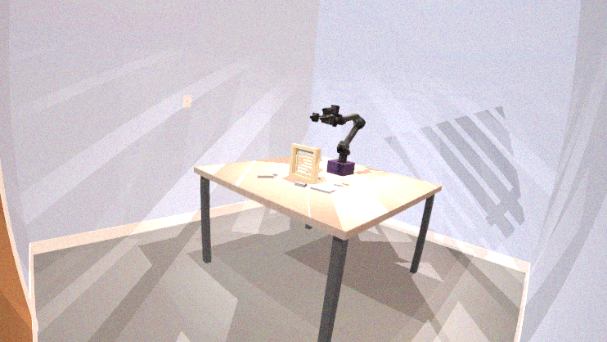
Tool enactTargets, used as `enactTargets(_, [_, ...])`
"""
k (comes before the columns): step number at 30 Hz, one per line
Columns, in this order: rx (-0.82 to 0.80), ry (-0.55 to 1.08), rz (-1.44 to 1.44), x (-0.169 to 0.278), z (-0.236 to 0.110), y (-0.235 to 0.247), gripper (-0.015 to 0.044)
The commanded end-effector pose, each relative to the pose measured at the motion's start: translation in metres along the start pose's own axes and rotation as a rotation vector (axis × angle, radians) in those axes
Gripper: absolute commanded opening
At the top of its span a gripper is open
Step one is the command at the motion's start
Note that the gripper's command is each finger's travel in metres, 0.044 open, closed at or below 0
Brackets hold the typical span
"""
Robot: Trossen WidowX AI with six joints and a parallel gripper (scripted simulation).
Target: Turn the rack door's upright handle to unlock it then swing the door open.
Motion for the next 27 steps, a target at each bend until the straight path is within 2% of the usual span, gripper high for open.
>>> enactTargets(1, [0.000,0.004,0.000,0.000,0.001,0.000,0.0374])
enactTargets(4, [-0.003,0.066,0.007,0.006,0.007,0.001,0.0295])
enactTargets(15, [-0.009,0.360,0.034,0.034,0.033,0.008,0.0293])
enactTargets(27, [-0.006,0.681,0.055,0.065,0.046,0.017,0.0293])
Point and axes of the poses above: the point midway between the two fingers, 35 mm back from their tips, its own z axis out along the fingers, its own y axis across the jaws, x = y × z, the point moved 2 cm from there along -z, back along the fingers, and after that the axes turned 3 degrees about z, right-handed, at the moved point
